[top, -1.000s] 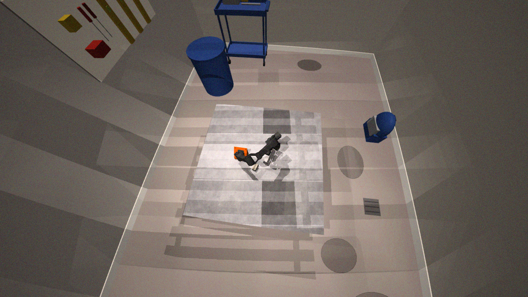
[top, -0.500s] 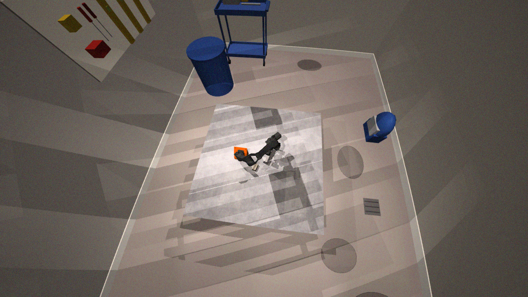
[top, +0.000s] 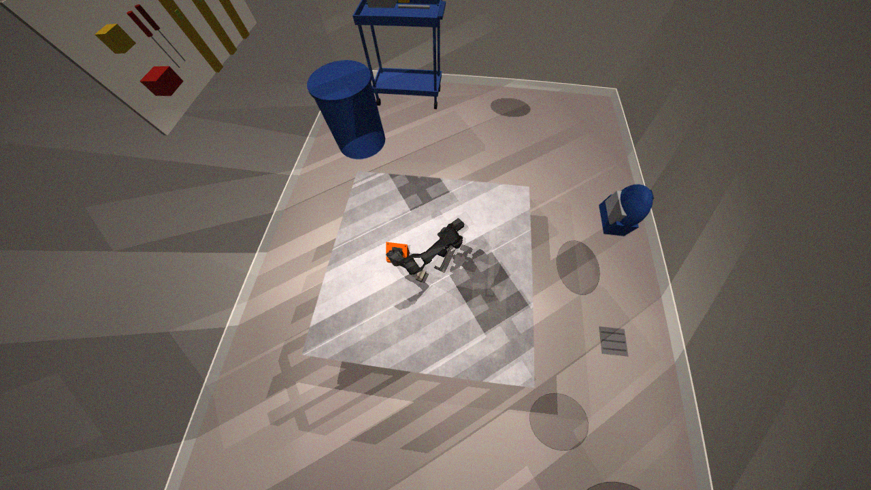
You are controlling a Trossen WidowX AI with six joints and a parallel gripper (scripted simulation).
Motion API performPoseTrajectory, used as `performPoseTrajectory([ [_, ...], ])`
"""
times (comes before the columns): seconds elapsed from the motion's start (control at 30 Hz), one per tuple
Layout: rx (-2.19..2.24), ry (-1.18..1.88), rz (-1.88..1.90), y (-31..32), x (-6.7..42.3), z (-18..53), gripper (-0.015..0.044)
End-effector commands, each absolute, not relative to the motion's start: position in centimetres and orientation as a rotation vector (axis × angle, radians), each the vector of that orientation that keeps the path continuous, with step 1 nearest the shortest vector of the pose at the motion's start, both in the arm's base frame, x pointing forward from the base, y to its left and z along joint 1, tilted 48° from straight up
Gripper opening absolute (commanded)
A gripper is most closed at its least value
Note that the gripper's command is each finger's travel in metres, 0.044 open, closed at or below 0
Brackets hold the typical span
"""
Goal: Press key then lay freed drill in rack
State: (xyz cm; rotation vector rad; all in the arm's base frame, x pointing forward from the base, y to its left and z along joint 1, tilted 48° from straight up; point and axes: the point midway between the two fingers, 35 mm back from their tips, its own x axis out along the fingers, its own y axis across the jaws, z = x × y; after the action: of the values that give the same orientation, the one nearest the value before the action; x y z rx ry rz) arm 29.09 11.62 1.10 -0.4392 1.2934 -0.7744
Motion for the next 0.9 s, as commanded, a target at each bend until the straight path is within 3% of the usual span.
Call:
performPoseTrajectory([
  [0.0, -0.448, 1.314, -0.794, 10.66, 28.83, 0.22, 0.0],
  [0.87, -0.448, 1.314, -0.794, 10.07, 28.49, -0.44, 0.0],
])
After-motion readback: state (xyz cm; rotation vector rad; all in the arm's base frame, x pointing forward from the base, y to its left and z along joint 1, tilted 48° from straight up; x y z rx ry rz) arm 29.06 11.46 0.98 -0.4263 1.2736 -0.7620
